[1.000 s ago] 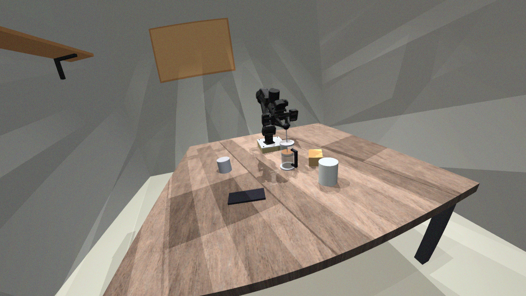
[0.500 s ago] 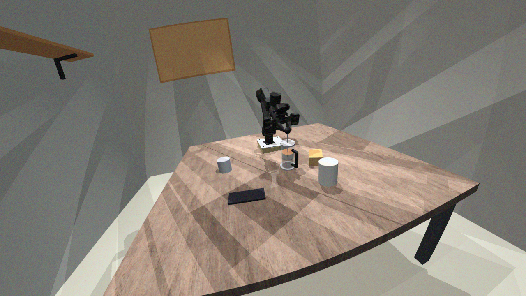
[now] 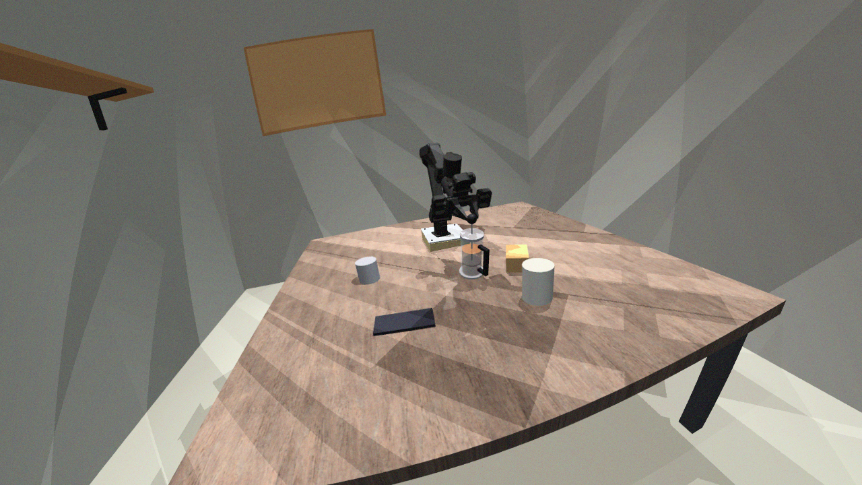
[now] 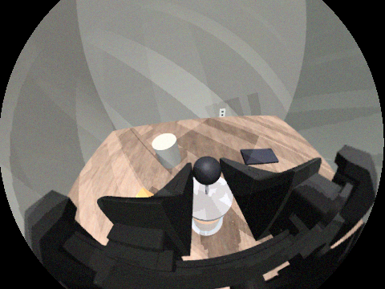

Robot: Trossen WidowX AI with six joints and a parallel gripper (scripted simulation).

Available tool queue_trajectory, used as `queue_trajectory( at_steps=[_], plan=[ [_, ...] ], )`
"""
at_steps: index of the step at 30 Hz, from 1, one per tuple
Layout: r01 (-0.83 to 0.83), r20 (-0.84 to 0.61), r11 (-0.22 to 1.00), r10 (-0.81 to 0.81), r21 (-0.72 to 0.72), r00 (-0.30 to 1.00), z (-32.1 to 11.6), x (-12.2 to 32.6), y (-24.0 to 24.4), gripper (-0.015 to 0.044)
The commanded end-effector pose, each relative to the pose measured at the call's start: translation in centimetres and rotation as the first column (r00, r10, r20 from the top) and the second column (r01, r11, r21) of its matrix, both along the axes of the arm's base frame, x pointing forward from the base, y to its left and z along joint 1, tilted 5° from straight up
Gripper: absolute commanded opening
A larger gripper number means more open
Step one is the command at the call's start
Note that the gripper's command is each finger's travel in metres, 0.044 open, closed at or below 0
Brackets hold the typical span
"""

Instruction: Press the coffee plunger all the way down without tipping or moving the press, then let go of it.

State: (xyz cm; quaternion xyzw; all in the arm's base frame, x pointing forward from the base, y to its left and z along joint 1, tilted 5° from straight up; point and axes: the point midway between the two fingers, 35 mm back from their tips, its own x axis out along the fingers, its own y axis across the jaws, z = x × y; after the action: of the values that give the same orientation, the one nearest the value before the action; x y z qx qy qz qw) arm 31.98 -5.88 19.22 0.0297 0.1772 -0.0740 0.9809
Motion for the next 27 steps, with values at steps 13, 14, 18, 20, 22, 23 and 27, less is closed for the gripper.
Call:
queue_trajectory(
  at_steps=[13, 14, 18, 20, 22, 23, 27],
  plan=[
    [0.002, -0.068, 1.000, 0.000, 0.023, 0.998, -2.12, 0.22, 0.03, 0.0120],
    [0.002, -0.068, 1.000, 0.000, 0.023, 0.998, -2.11, 0.24, 0.03, 0.0120],
    [0.002, -0.068, 1.000, 0.000, 0.023, 0.998, -2.07, 0.29, 0.01, 0.0120],
    [0.002, -0.068, 1.000, 0.000, 0.023, 0.998, -2.06, 0.32, 0.01, 0.0120],
    [0.002, -0.068, 1.000, 0.000, 0.023, 0.998, -2.04, 0.34, 0.00, 0.0120],
    [0.002, -0.068, 1.000, 0.000, 0.023, 0.998, -2.03, 0.36, 0.00, 0.0120],
    [0.002, -0.068, 1.000, 0.000, 0.023, 0.998, -1.99, 0.41, -0.02, 0.0120]
  ],
)
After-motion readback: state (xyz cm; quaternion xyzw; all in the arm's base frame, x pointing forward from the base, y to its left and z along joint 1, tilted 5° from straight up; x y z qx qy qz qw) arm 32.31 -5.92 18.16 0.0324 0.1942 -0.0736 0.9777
